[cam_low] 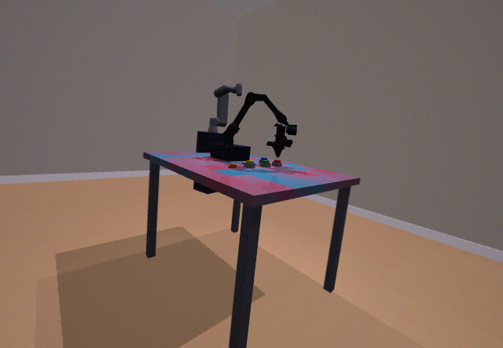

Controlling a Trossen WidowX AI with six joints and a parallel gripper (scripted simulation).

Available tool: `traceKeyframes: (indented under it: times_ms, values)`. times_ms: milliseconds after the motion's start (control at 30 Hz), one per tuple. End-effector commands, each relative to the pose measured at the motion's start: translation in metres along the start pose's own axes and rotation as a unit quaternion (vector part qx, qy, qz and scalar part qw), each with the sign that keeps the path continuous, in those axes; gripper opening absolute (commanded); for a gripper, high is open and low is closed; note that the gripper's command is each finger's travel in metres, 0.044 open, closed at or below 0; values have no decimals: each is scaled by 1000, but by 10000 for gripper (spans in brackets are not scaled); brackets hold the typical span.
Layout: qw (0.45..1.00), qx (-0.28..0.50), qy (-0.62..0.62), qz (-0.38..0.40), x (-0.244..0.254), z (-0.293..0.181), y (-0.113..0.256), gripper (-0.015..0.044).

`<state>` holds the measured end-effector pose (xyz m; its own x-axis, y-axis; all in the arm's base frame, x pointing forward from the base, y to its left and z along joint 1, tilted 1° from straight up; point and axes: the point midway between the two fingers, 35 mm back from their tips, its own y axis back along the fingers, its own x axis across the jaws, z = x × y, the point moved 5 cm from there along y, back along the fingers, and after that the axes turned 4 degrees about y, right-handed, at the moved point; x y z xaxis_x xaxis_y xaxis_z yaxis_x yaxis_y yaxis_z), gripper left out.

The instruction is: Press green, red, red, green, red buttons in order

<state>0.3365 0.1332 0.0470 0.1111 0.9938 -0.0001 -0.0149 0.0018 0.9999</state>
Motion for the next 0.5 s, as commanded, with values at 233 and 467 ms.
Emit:
traceKeyframes:
  times_ms: [233,467]
  values:
    - [1000,-1,-3,1,1,0,-17,20]
    - [1000,-1,-3,1,0,0,-28,20]
